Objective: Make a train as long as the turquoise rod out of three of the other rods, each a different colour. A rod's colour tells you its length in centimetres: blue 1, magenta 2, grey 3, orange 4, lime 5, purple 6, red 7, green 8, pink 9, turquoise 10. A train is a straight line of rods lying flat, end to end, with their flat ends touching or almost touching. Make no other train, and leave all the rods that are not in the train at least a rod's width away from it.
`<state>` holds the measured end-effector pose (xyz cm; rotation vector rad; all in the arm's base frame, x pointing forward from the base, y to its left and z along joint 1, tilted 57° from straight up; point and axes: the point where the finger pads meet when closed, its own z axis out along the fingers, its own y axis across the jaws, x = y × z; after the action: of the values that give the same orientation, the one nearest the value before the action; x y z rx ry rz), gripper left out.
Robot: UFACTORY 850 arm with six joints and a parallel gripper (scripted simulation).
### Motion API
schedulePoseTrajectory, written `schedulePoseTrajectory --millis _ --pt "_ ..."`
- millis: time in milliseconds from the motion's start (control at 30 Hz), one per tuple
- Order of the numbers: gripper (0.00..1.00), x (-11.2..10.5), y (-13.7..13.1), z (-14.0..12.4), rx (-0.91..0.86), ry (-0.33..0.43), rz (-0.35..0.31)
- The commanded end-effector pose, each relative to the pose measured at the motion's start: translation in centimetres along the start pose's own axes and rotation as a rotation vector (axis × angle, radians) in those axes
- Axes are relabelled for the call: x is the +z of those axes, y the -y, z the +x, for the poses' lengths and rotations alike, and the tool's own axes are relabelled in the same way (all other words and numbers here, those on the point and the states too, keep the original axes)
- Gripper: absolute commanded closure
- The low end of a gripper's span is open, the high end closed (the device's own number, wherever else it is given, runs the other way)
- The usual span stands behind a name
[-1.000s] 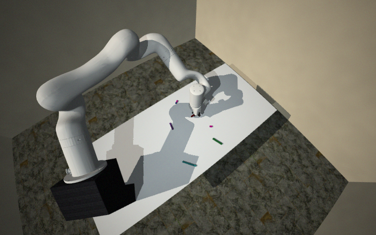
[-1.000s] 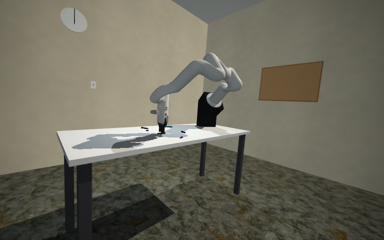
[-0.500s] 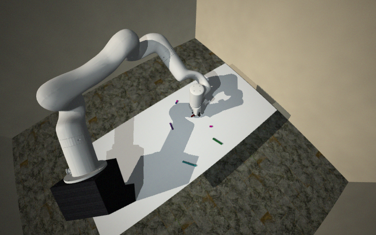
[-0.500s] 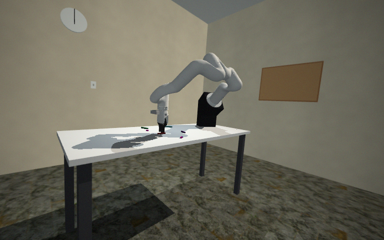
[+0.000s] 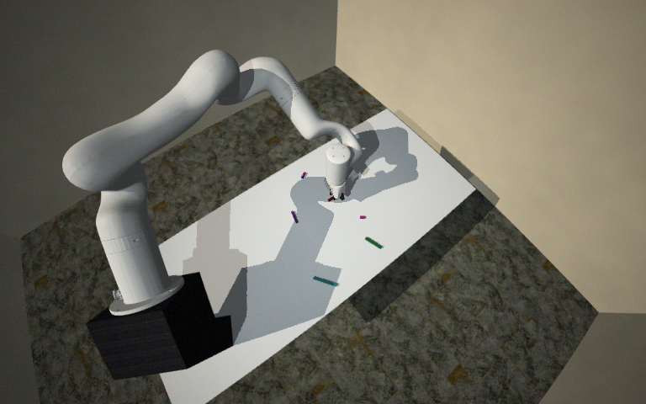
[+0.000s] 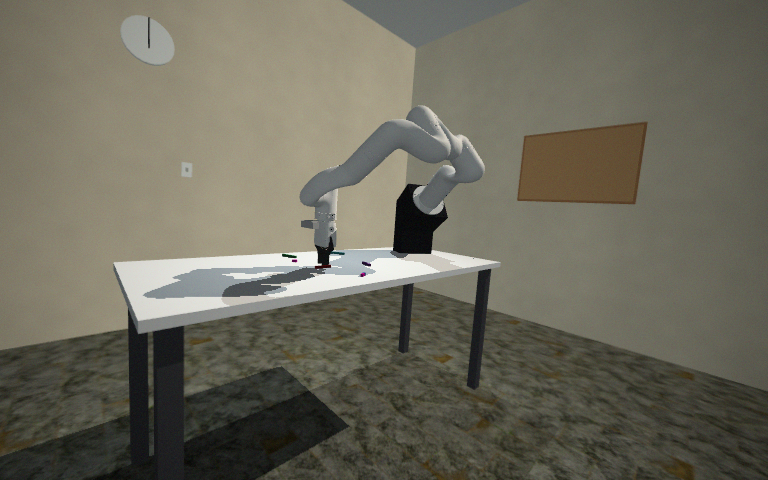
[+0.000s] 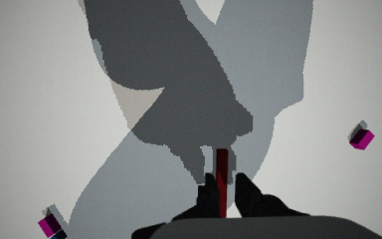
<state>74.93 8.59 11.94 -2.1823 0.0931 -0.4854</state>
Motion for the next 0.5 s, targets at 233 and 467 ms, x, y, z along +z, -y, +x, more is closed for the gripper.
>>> schedulePoseTrajectory --millis 233,467 --pt "0.76 -0.05 0.0 0.08 0.0 -0.001 0.0" --pt "0.76 0.29 0.0 0.08 0.0 -0.001 0.0"
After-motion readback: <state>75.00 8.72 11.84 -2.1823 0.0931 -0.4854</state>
